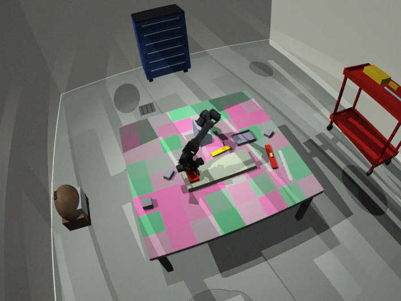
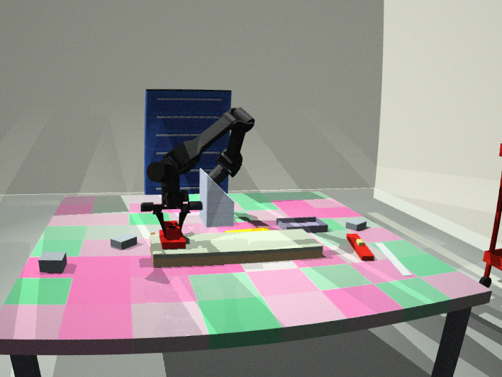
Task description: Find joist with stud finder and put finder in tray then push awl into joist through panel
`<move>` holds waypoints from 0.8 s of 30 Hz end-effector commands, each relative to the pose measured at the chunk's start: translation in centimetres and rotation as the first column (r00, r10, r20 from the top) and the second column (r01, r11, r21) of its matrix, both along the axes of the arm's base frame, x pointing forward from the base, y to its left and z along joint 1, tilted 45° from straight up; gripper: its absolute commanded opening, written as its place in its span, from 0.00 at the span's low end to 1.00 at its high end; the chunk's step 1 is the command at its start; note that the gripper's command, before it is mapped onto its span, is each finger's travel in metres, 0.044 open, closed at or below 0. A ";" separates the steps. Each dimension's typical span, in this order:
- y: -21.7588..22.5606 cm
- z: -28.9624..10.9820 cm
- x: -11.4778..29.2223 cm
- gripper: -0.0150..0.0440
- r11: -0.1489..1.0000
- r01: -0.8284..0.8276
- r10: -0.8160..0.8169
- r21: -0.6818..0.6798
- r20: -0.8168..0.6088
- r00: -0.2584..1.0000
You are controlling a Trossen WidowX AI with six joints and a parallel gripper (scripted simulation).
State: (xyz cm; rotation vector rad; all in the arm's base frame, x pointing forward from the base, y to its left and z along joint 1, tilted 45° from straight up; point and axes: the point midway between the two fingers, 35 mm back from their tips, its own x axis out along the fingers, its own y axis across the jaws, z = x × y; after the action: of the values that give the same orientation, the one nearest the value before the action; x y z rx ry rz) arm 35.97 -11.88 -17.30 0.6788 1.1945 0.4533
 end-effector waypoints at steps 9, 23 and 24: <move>-0.5 0.4 0.1 0.25 1.000 0.000 0.000 -0.001 0.000 1.000; -7.2 6.8 -0.5 0.25 1.000 -0.005 0.005 -0.008 -0.001 1.000; -7.3 6.9 -0.5 0.25 1.000 -0.005 0.005 -0.008 -0.001 1.000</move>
State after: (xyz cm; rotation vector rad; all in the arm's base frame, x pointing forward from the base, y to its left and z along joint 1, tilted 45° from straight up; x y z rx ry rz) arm 35.41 -17.64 -12.20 0.6907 1.2101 0.4540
